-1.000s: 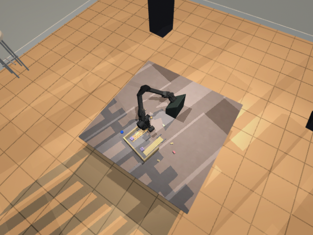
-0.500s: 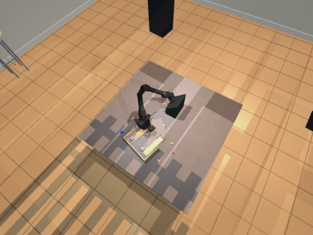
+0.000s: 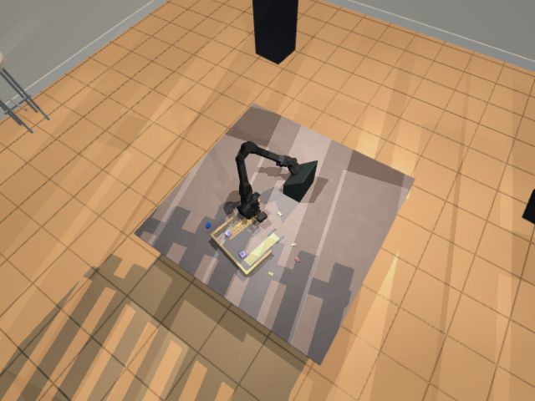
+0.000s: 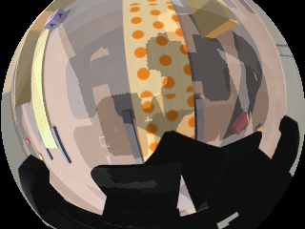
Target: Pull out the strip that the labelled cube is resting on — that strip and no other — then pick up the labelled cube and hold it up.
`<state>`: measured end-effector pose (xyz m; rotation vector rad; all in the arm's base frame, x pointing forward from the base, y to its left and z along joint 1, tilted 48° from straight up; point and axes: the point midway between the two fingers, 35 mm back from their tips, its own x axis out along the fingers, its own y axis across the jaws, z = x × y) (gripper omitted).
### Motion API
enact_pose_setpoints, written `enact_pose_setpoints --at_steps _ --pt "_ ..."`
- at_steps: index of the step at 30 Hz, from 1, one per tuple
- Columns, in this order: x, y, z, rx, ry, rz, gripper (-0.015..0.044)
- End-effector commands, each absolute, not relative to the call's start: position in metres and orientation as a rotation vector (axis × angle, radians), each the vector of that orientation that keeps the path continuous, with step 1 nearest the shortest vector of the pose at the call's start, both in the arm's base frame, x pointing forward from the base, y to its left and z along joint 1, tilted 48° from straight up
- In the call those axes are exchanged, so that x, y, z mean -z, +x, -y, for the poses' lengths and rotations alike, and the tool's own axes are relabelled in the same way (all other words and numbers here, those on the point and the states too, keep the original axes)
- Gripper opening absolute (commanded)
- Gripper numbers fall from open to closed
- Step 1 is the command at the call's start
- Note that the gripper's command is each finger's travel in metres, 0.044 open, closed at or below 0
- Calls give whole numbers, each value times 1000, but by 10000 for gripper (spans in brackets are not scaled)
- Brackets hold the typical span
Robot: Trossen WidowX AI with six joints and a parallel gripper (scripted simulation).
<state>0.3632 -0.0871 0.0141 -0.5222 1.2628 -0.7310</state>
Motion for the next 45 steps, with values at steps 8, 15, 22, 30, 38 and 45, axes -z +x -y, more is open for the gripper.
enact_pose_setpoints --at_steps 8,15,22,30,38,45 --pt "-6 340 90 733 -524 -1285 0" --pt "-4 330 90 733 -524 -1285 0" --pt "-1 320 89 733 -524 -1286 0" --pt "1 309 89 733 -524 -1286 0" --pt "3 297 89 733 -524 -1287 0" --pt "6 287 88 733 -525 -1288 0"
